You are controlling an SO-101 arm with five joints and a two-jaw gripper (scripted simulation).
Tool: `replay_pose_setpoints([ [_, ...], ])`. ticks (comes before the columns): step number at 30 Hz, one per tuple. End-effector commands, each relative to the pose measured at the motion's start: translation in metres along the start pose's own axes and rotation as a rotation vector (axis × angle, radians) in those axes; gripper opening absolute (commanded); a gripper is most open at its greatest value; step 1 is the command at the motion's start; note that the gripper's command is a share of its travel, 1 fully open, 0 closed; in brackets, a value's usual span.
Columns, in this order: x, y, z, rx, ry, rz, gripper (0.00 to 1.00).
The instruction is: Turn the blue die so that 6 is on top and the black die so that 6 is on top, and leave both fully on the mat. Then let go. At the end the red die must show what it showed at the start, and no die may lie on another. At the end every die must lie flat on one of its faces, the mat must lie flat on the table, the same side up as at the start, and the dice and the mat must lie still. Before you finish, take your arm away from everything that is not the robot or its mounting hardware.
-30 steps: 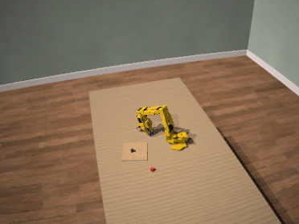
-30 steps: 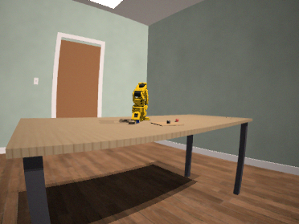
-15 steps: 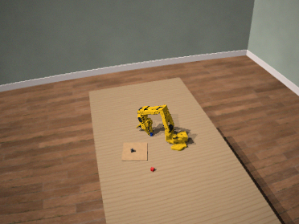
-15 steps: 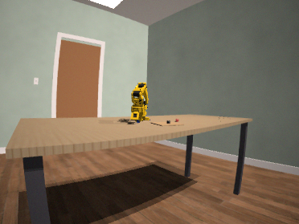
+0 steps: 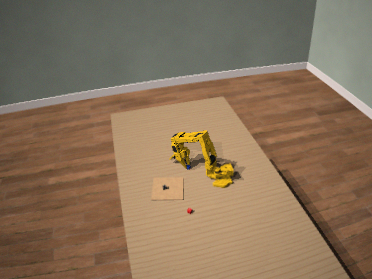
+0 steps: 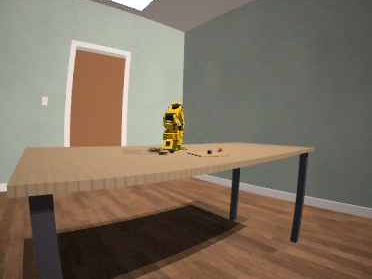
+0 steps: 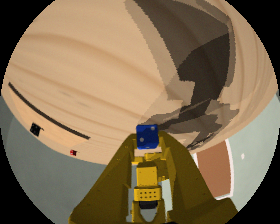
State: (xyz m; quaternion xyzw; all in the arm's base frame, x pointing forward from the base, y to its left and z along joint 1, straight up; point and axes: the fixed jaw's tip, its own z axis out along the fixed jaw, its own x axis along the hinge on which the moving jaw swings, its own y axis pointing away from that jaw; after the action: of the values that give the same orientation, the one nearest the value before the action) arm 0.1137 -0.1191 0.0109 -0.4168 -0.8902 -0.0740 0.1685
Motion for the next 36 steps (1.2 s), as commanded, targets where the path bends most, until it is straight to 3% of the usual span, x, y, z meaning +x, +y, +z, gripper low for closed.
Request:
replay_pose_setpoints([
  [1, -0.002, -0.001, -0.003, -0.003, -0.022, -0.002, 0.04],
  [17, -0.001, -0.001, -0.006, -0.004, -0.044, -0.002, 0.0],
  [26, 0.007, 0.0, -0.03, -0.005, -0.213, -0.001, 0.0],
  [28, 0.007, 0.0, -0.03, -0.005, -0.213, -0.001, 0.0],
  [36, 0.017, 0.001, -0.047, -0.009, -0.372, -0.001, 0.0],
])
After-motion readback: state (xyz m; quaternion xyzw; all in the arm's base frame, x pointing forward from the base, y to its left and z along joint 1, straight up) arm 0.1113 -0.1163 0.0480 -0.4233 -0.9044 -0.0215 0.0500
